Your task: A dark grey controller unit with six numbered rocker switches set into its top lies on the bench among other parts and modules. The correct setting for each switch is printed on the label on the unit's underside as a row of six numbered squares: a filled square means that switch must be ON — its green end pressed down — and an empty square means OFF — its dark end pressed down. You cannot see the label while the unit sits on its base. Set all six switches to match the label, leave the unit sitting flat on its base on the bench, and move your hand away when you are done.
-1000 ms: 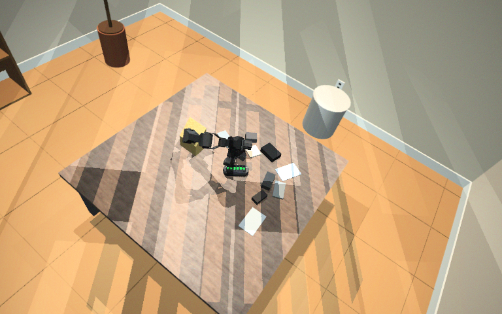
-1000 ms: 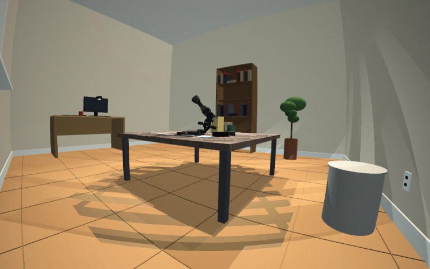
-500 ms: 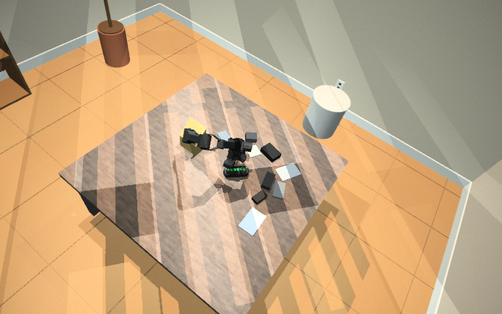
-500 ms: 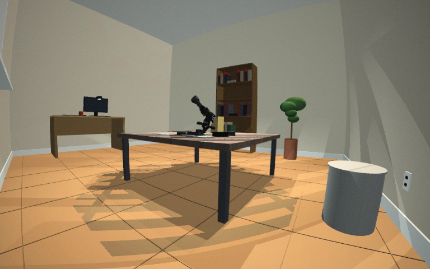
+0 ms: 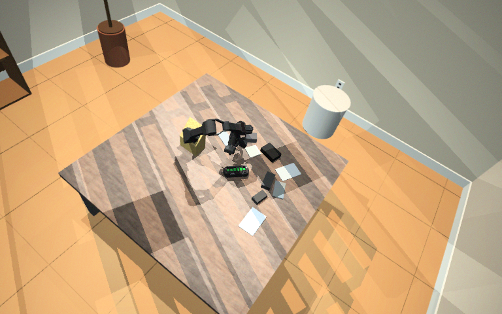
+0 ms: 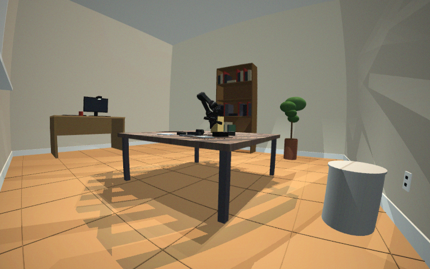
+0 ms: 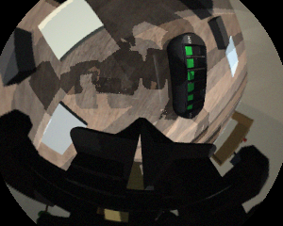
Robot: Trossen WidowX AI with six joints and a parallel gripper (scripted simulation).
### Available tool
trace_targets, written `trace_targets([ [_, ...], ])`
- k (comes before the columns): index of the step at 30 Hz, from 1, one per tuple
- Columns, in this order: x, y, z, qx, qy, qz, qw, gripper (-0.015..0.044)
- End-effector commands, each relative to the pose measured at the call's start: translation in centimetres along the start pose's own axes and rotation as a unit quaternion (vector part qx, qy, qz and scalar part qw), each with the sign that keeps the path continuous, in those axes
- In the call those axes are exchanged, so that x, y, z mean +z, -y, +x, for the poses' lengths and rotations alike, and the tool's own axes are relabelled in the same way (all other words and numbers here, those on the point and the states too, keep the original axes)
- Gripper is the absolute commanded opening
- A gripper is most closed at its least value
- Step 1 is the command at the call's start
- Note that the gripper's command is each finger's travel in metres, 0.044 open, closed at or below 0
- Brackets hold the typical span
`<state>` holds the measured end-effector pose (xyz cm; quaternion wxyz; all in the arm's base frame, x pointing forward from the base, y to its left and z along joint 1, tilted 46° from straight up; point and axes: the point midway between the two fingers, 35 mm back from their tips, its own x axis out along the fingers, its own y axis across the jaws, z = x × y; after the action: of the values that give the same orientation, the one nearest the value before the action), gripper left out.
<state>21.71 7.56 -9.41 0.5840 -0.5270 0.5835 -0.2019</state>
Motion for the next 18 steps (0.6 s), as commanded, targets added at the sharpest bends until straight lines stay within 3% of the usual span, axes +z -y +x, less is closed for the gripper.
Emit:
trace_targets([
  [1, 1.0, 0.0, -0.4, 0.018, -0.011, -0.008, 1.000, 0.0000],
  [18, 11.5, 8.0, 1.6, 0.221, -0.034, -0.163, 0.961, 0.0000],
])
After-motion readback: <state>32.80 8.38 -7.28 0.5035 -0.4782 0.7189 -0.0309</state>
